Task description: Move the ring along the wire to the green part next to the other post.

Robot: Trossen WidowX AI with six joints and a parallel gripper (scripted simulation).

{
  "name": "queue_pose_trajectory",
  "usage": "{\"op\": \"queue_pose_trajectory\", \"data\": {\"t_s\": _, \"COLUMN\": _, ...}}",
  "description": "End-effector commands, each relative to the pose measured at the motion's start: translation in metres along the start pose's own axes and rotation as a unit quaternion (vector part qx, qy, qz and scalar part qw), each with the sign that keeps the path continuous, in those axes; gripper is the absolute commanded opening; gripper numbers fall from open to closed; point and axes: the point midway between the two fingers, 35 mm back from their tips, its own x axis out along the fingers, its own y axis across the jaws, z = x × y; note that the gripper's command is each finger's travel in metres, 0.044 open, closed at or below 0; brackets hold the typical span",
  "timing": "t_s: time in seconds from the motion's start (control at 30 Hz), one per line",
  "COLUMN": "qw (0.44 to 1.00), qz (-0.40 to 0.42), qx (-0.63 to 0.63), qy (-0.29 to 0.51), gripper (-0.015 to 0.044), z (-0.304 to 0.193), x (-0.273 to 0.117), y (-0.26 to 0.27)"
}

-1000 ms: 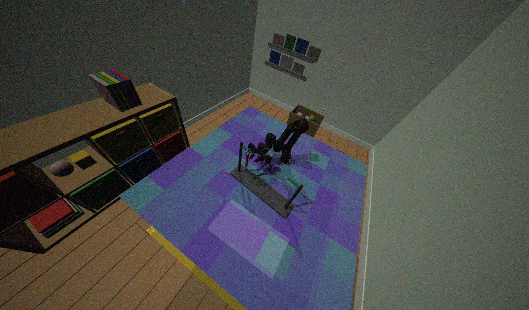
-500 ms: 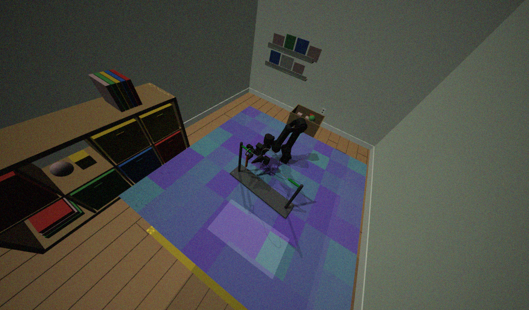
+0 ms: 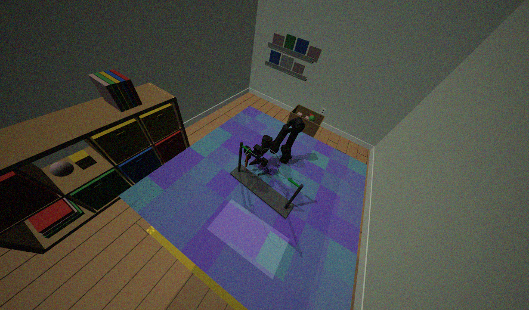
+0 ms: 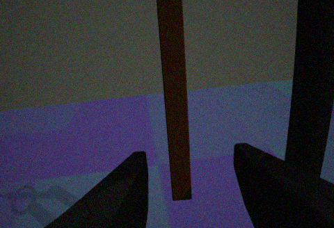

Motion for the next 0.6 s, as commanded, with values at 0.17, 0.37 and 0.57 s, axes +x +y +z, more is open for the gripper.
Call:
{"op": "queue_pose_trajectory", "data": {"t_s": 0.17, "qw": 1.0, "qz": 0.0, "qx": 0.001, "qy": -0.003, "gripper": 0.016, "z": 0.002, "x": 0.015, "y": 0.0}}
{"op": "queue_pose_trajectory", "data": {"t_s": 0.37, "qw": 1.0, "qz": 0.0, "qx": 0.001, "qy": -0.004, "gripper": 0.016, "z": 0.002, "x": 0.024, "y": 0.001}}
{"op": "queue_pose_trajectory", "data": {"t_s": 0.57, "qw": 1.0, "qz": 0.0, "qx": 0.001, "qy": -0.004, "gripper": 0.016, "z": 0.001, "x": 0.033, "y": 0.003}}
